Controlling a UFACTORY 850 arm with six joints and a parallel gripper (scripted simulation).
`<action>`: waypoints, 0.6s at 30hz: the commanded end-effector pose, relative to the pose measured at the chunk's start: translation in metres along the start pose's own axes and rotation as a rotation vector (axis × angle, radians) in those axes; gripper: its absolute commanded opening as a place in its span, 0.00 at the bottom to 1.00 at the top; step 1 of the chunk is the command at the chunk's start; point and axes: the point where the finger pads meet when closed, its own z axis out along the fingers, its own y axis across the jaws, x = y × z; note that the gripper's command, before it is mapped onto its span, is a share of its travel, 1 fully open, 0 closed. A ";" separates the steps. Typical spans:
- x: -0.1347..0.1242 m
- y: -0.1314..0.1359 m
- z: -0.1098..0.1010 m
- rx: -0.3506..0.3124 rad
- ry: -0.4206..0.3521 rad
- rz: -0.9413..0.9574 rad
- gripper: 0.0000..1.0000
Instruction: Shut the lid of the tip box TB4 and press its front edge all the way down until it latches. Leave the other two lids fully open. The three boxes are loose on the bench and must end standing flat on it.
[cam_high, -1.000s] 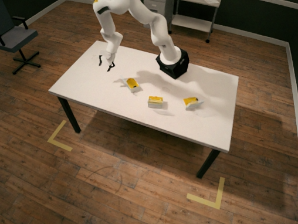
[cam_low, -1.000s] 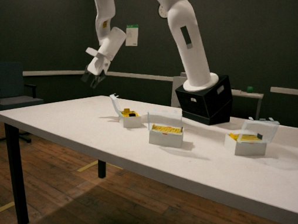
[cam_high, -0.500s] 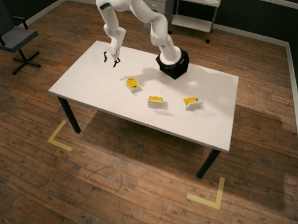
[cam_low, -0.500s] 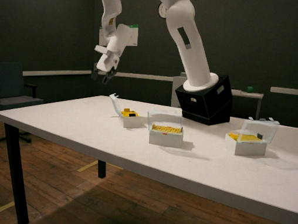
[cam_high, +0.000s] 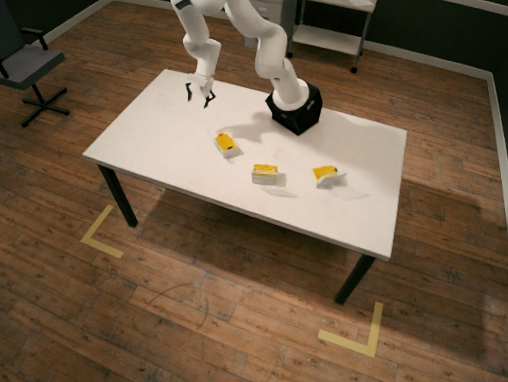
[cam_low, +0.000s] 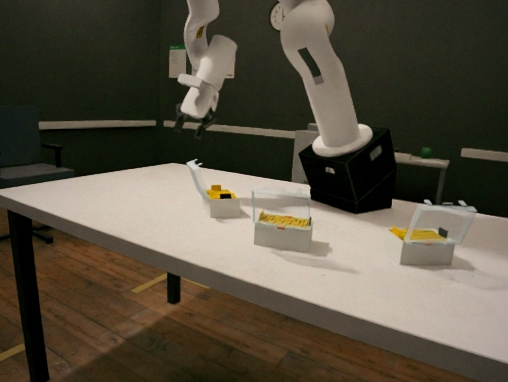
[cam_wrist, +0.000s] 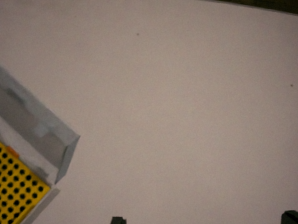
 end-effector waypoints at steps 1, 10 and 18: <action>-0.012 -0.013 -0.013 0.018 -0.008 -0.011 1.00; -0.027 -0.032 -0.029 0.053 -0.024 -0.034 1.00; -0.042 -0.055 -0.047 0.088 -0.037 -0.056 1.00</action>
